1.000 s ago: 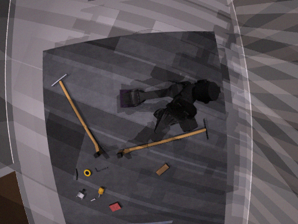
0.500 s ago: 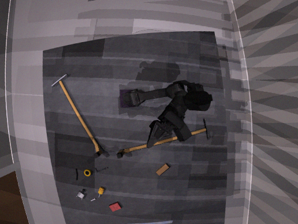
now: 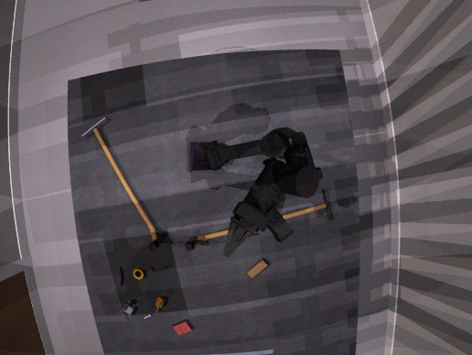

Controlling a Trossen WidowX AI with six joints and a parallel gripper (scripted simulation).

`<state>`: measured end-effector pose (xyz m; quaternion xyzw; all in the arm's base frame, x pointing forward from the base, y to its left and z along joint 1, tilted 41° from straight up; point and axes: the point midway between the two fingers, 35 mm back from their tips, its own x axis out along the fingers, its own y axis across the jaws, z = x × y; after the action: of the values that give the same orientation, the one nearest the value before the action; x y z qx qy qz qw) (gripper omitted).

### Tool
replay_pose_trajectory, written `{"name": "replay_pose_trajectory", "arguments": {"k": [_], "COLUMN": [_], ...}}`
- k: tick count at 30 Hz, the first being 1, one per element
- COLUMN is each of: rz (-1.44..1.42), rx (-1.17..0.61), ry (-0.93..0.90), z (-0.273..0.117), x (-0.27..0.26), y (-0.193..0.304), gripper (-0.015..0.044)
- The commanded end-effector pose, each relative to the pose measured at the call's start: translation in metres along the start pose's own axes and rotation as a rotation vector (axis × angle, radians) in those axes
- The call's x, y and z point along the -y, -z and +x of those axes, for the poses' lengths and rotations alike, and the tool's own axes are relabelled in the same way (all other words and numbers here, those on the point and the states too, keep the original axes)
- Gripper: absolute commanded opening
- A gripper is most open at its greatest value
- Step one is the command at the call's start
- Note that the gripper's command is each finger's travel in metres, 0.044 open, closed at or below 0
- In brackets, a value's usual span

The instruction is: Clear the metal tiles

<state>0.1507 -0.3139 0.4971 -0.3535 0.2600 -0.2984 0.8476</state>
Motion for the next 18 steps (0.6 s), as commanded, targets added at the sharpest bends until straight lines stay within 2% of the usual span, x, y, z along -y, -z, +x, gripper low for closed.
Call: {"name": "replay_pose_trajectory", "arguments": {"k": [1,18], "rz": [0.041,0.178], "rx": [0.023,0.097], "ry": [-0.04,-0.183], "z": [0.015,0.062], "x": [-0.007,-0.041], "y": [-0.002,-0.017], "gripper": [0.0,0.0]}}
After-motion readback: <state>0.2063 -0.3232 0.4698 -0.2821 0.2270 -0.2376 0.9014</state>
